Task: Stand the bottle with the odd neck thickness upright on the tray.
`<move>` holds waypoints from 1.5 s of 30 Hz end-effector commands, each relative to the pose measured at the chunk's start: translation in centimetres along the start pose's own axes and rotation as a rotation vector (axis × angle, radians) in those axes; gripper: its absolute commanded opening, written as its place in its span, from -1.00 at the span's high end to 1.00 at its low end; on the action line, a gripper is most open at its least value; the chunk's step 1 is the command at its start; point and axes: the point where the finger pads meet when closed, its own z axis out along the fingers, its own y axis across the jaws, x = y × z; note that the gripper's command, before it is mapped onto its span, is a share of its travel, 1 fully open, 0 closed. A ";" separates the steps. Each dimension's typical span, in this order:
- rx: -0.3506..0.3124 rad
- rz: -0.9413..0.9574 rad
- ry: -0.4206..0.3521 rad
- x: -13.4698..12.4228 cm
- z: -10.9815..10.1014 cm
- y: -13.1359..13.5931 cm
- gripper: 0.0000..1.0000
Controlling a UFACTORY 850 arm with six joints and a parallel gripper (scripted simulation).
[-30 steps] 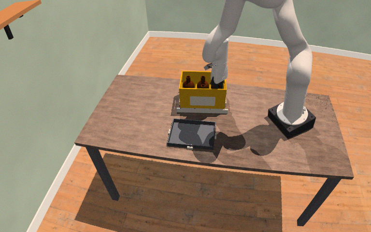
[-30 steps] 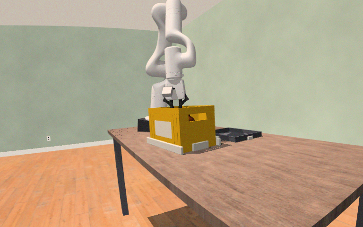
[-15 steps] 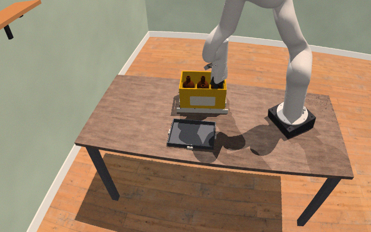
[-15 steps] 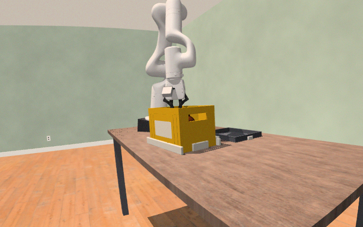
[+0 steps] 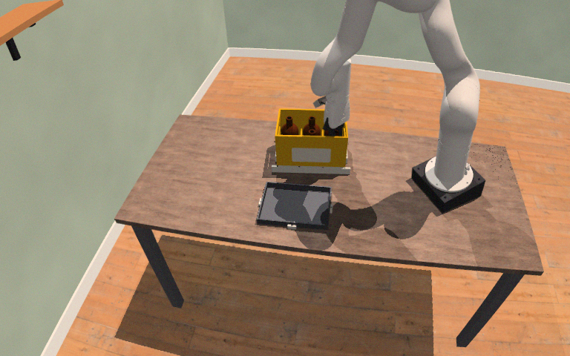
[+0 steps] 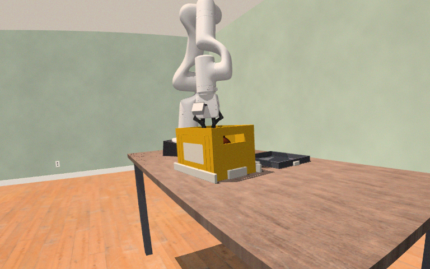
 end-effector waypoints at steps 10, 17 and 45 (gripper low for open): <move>0.001 0.000 0.002 0.1 -0.5 -0.1 1.00; 0.001 0.000 0.002 0.1 -1.1 -0.1 1.00; 0.001 0.000 0.002 0.1 -3.7 -0.3 1.00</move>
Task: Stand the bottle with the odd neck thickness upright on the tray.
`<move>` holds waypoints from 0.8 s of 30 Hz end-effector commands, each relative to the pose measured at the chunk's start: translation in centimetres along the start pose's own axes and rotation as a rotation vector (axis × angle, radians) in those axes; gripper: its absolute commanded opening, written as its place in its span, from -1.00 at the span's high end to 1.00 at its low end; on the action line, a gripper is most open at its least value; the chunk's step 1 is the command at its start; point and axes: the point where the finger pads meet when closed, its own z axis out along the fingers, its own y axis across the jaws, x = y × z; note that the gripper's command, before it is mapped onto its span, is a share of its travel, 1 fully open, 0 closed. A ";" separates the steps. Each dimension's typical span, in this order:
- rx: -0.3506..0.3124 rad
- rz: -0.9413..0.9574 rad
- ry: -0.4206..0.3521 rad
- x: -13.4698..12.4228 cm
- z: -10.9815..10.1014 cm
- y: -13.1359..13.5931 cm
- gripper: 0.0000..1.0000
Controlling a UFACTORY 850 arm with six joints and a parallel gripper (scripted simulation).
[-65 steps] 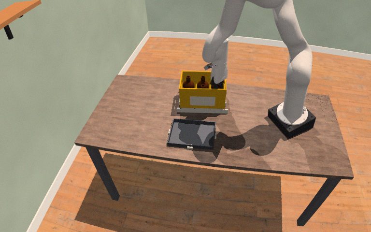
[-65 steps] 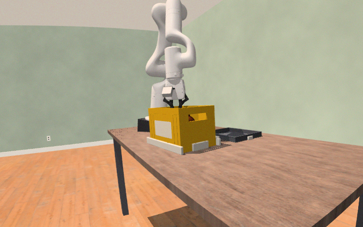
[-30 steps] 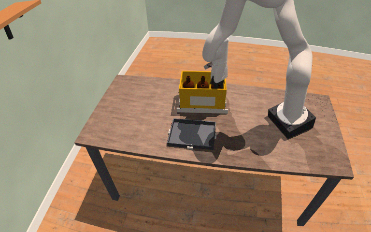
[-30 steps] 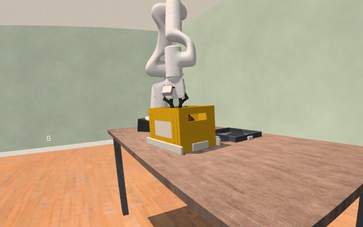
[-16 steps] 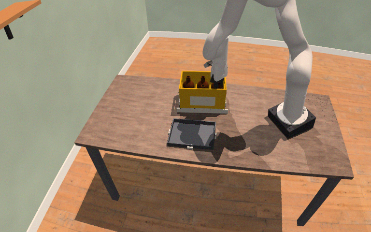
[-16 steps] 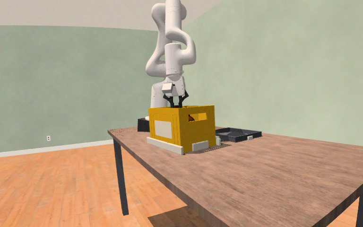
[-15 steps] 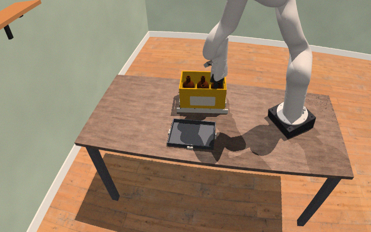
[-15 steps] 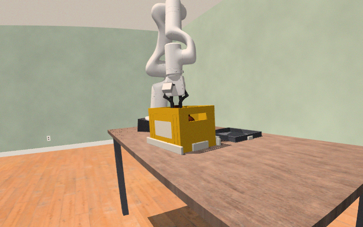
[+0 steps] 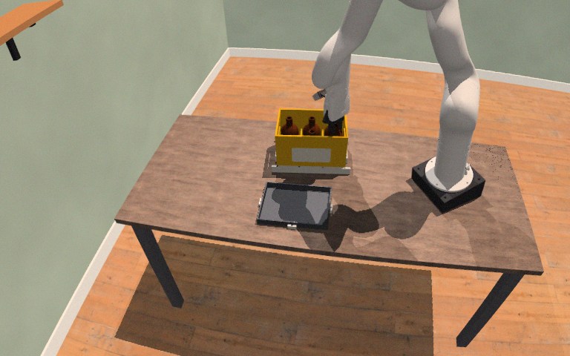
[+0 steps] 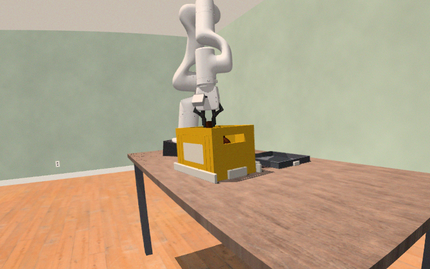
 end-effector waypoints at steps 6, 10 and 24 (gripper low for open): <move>0.001 0.000 0.002 0.1 -0.6 -0.1 1.00; 0.001 0.000 0.002 0.1 -0.7 -0.1 1.00; 0.001 0.000 0.002 0.1 -0.7 -0.1 1.00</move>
